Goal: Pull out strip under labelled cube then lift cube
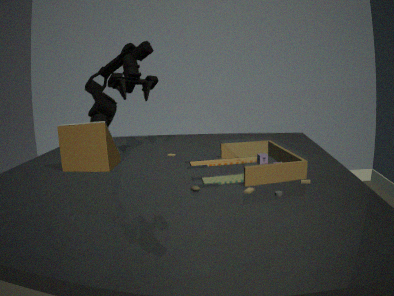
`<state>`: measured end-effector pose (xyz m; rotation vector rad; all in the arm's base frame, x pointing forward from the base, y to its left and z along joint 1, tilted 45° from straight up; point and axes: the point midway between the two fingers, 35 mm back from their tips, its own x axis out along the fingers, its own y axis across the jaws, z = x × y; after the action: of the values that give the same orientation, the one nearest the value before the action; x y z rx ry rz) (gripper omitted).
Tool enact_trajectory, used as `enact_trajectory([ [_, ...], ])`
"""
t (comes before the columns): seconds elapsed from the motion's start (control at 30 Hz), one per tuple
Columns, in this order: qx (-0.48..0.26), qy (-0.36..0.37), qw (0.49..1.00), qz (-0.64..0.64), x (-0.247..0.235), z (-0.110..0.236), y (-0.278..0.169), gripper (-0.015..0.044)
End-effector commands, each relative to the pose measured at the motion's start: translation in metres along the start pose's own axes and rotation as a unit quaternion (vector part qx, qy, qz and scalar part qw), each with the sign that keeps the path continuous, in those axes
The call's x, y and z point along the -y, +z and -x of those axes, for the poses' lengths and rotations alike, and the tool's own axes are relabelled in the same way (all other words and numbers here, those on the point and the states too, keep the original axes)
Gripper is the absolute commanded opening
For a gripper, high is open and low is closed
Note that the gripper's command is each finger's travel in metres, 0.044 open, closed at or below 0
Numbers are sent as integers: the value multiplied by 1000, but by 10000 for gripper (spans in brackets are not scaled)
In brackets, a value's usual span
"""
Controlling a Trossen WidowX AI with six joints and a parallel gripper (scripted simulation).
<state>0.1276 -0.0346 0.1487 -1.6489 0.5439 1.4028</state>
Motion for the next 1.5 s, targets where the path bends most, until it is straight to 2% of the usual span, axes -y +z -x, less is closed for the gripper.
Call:
enact_trajectory([
  [0.0, -1, -2, 1000, -7, 1, -1, -2, 400],
  [0.13, -16, -46, 987, -156, 14, -18, -32, 400],
  [0.27, -14, -102, 939, -328, 28, -39, -65, 400],
  [0.57, 58, -204, 746, -631, 51, -79, -118, 400],
  [1.0, 171, -250, 538, -786, 63, -108, -145, 400],
  [1.47, 302, -218, 288, -882, 68, -126, -152, 400],
])
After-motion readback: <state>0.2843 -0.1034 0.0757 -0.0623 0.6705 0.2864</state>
